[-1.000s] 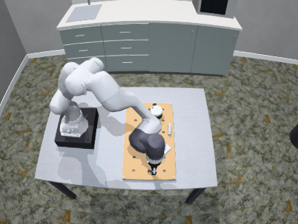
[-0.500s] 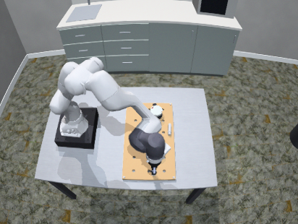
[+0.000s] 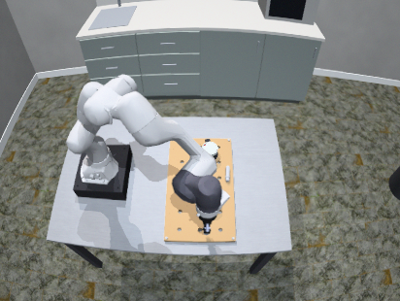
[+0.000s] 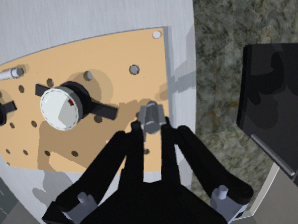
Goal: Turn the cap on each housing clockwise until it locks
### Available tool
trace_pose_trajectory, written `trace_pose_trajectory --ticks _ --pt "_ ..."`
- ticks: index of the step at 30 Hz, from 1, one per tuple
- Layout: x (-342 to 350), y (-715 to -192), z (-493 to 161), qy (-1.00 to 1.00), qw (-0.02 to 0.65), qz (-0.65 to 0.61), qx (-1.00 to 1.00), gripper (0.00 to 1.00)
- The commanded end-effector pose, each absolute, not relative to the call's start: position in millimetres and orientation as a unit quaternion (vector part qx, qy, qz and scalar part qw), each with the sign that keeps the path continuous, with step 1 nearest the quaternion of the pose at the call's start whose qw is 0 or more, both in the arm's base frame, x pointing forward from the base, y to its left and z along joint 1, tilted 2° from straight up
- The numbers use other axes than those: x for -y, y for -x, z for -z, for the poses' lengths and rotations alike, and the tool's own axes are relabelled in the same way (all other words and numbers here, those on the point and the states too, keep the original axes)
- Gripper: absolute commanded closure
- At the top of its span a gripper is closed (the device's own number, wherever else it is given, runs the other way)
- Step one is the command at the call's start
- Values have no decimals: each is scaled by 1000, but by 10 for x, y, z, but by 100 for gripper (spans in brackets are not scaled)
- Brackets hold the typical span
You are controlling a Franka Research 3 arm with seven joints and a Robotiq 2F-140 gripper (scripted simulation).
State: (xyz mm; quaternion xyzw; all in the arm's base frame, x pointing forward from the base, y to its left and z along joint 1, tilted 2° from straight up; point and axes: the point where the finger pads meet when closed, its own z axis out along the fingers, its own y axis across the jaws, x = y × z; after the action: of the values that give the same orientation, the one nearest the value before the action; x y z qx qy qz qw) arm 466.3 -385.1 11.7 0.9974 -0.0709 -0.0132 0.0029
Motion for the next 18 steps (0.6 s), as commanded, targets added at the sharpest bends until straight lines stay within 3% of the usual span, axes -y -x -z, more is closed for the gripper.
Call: trace_pose_trajectory --ticks 1,18 --pt "3839 -4656 -199 -997 2 16 72 90" --pt "3839 -4666 -523 -997 2 16 72 90"
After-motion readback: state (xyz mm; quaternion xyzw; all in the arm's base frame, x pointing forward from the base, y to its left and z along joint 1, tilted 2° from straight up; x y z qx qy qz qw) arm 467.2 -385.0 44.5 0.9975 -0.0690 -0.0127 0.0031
